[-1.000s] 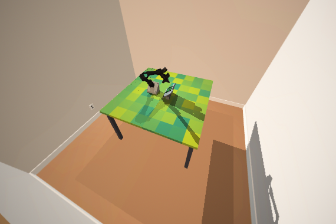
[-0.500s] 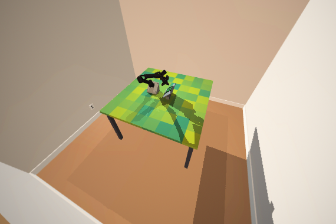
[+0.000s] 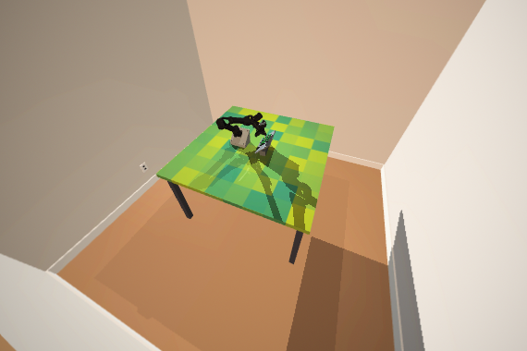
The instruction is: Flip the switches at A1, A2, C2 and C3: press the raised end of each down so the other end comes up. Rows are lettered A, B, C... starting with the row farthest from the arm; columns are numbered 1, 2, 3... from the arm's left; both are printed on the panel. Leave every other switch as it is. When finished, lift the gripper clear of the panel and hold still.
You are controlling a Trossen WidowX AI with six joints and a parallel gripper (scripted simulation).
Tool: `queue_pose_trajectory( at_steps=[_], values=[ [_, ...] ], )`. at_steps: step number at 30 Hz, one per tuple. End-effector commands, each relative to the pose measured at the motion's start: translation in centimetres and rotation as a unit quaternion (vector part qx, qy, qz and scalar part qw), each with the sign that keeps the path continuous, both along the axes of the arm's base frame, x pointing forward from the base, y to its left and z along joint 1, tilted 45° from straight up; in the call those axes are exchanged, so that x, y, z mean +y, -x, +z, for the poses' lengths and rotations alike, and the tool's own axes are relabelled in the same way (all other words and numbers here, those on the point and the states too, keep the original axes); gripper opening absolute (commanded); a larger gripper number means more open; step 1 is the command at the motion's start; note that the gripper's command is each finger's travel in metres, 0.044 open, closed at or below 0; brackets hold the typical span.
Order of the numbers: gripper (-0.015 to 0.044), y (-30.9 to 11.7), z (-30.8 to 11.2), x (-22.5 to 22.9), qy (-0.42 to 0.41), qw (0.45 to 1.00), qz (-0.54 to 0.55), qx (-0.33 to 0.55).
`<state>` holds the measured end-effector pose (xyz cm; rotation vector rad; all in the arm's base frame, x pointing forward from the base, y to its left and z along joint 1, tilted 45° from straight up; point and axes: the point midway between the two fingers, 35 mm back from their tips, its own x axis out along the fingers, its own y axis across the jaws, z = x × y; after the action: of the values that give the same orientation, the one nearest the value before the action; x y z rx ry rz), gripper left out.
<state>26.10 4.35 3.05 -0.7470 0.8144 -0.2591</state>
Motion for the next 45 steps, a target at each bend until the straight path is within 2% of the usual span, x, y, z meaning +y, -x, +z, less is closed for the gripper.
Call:
queue_pose_trajectory(
  at_steps=[1,45],
  values=[
    [0.0000,-0.22,-0.44,-0.32,0.002,1.000,0.002,0.004],
    [0.0000,-0.96,-1.10,-0.89,0.002,1.000,0.002,0.003]
  ],
)
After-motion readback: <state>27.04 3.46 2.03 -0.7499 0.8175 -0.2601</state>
